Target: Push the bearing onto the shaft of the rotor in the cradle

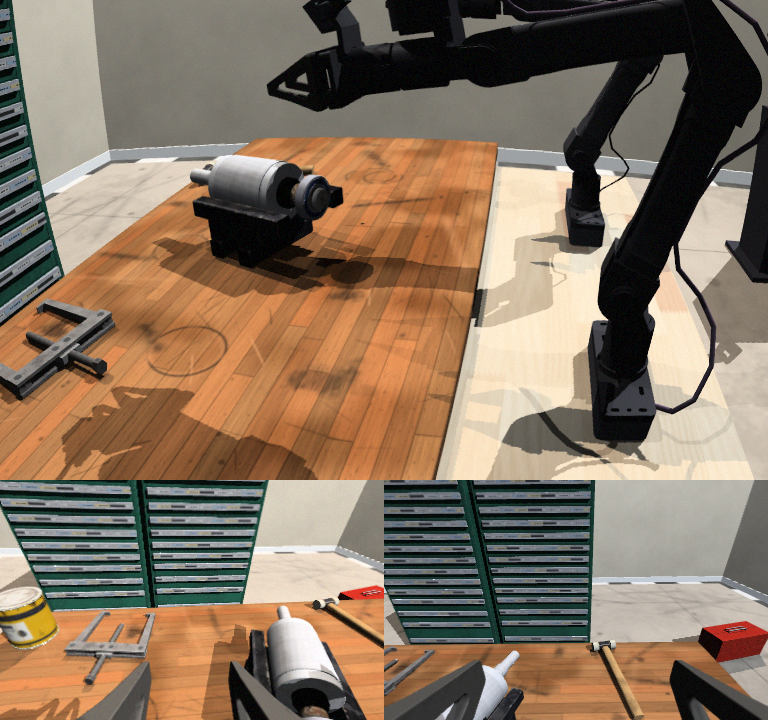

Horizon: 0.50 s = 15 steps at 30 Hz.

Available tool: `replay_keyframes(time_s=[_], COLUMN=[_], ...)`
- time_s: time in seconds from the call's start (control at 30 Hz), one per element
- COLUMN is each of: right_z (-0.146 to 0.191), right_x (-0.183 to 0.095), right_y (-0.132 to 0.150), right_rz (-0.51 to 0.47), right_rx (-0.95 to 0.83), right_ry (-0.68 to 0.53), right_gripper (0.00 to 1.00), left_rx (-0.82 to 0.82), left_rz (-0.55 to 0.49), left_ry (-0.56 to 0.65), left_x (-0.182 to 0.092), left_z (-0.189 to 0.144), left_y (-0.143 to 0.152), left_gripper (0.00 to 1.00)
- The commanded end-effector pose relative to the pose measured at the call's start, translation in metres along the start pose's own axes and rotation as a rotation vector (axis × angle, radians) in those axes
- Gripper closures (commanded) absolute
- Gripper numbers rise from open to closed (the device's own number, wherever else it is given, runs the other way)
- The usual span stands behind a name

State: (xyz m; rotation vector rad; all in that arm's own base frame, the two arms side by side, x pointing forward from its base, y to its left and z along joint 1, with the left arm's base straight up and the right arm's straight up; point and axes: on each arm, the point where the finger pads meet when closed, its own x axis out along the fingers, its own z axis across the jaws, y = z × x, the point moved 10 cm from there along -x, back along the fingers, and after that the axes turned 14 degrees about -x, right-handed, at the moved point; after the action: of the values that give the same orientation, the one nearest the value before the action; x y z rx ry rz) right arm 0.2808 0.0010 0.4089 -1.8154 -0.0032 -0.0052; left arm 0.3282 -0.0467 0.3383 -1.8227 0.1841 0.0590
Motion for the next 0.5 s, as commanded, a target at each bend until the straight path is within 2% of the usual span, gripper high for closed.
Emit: replay_keyframes(time_s=[0.0,0.17,0.23,0.47], right_z=[-0.008,-0.004,-0.004,0.004], right_x=[-0.012,0.0,0.0,0.005], right_y=[-0.026,-0.009,-0.009,0.009], right_rz=[-0.089,-0.034,-0.034,0.019], right_rx=[0.005,0.005,0.005,0.005], right_ry=[0.016,0.006,0.006,-0.022], right_gripper=[0.0,0.0,0.0,0.0], left_rx=[0.006,0.015,0.015,0.024], left_rz=[-0.088,-0.134,-0.134,-0.182], left_ry=[0.011,-0.005,-0.005,-0.043], left_x=[-0.023,-0.044,-0.044,-0.072], left_z=[0.003,0.011,0.011,0.022], left_y=[-0.042,-0.064,-0.064,-0.086], left_gripper=[0.56,0.56,0.56,0.56])
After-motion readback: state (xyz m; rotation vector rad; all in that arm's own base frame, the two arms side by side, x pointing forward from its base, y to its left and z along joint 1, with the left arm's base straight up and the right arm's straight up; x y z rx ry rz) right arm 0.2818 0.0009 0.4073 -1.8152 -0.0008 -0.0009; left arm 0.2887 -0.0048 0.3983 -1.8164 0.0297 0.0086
